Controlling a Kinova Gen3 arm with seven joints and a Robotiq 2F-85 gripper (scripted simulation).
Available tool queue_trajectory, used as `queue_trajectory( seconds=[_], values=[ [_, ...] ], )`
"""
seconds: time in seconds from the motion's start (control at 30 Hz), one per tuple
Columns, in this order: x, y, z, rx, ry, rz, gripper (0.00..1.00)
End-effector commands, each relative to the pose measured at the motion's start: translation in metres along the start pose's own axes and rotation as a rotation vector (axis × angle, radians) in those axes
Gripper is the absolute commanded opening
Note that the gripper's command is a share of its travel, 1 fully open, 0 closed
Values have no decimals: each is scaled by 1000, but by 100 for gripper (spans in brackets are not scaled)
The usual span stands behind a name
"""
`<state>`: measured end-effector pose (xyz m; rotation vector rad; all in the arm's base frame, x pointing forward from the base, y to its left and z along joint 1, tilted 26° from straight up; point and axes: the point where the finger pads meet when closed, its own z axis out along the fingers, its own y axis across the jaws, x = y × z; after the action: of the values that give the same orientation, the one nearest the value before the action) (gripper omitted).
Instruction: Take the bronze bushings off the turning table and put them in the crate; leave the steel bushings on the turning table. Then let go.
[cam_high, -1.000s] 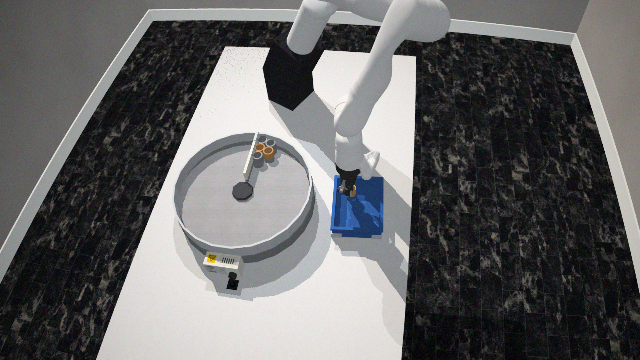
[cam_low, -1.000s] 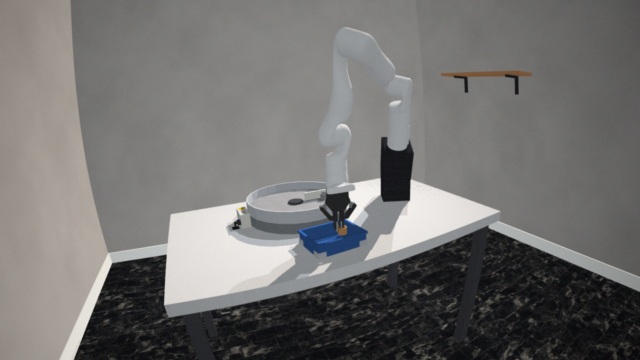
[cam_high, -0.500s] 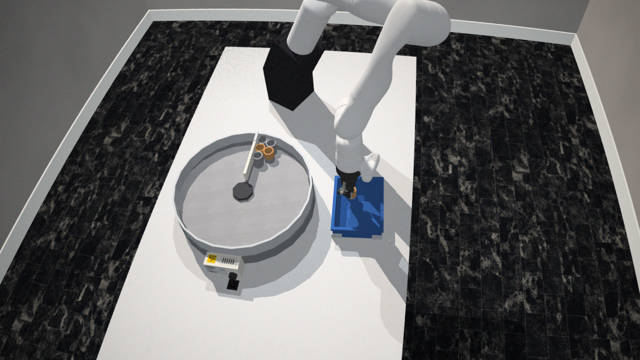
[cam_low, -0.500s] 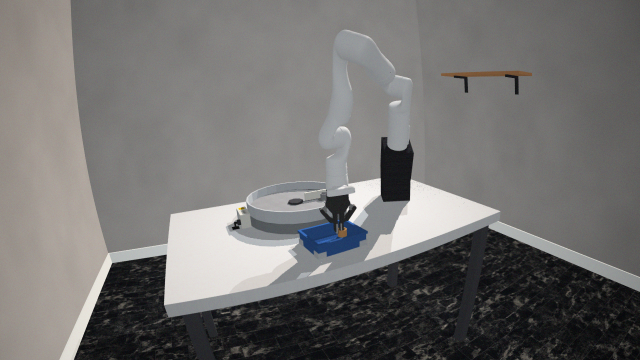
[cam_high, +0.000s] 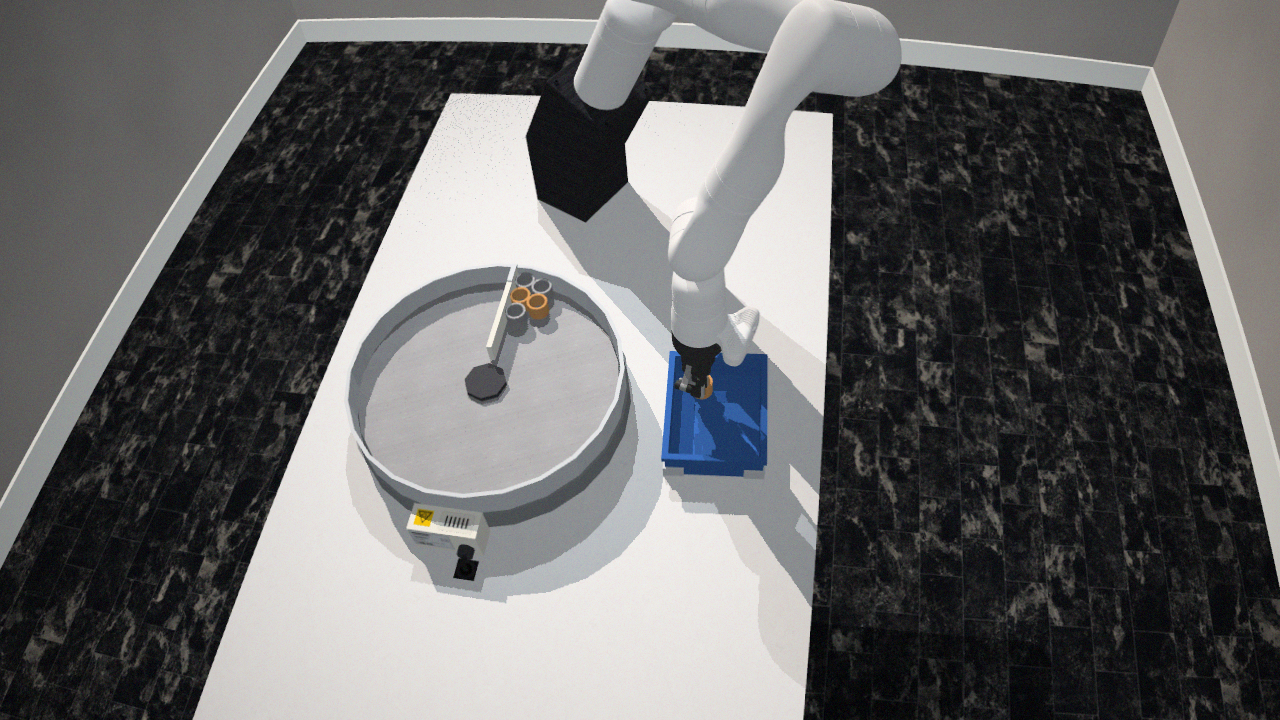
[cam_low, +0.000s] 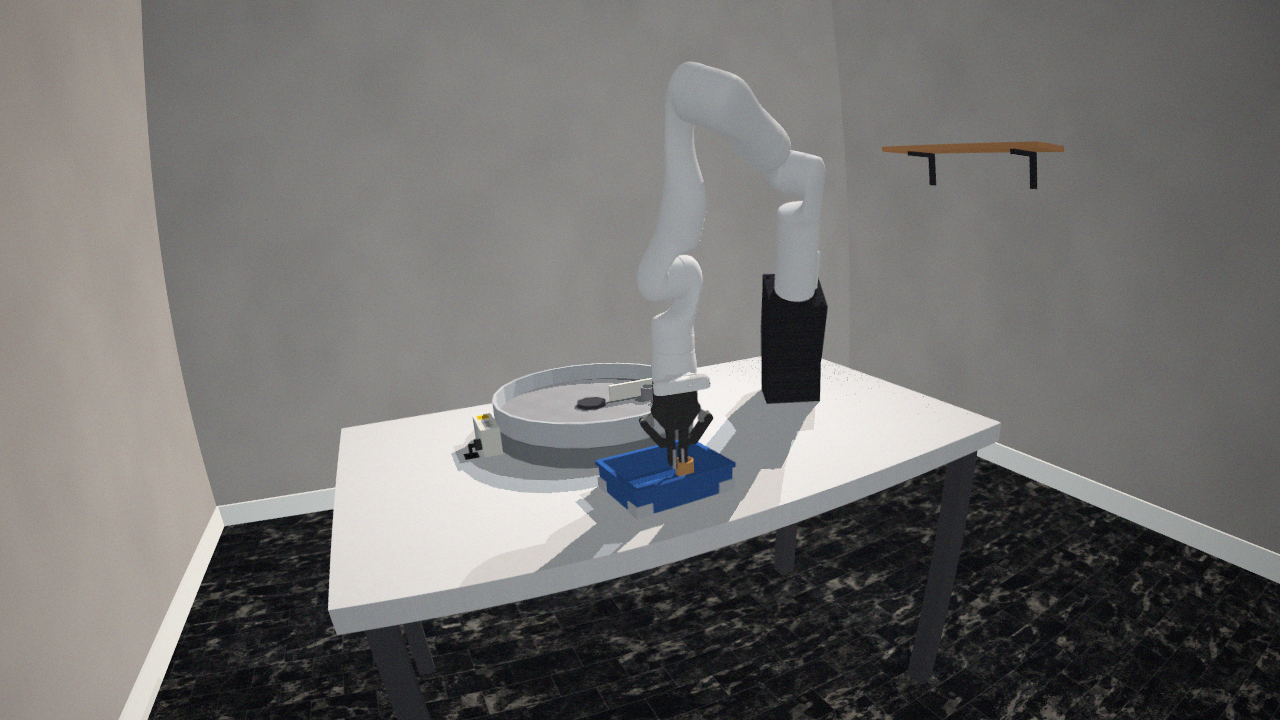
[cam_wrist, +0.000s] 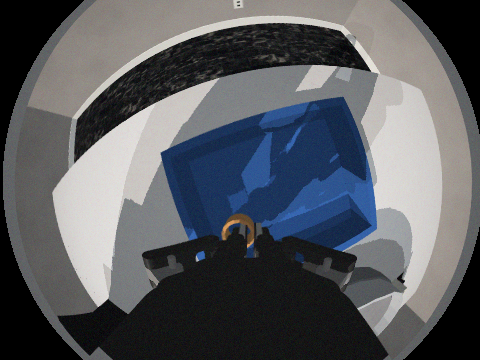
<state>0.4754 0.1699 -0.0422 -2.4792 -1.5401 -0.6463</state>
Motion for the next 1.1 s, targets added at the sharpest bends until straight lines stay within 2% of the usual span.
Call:
queue_trajectory(
  seconds=[0.0,0.27,0.3,1.07],
  values=[
    [0,0,0,0,0,0,0],
    [0,0,0,0,0,0,0],
    [0,0,0,0,0,0,16],
    [0,0,0,0,0,0,16]
  ],
)
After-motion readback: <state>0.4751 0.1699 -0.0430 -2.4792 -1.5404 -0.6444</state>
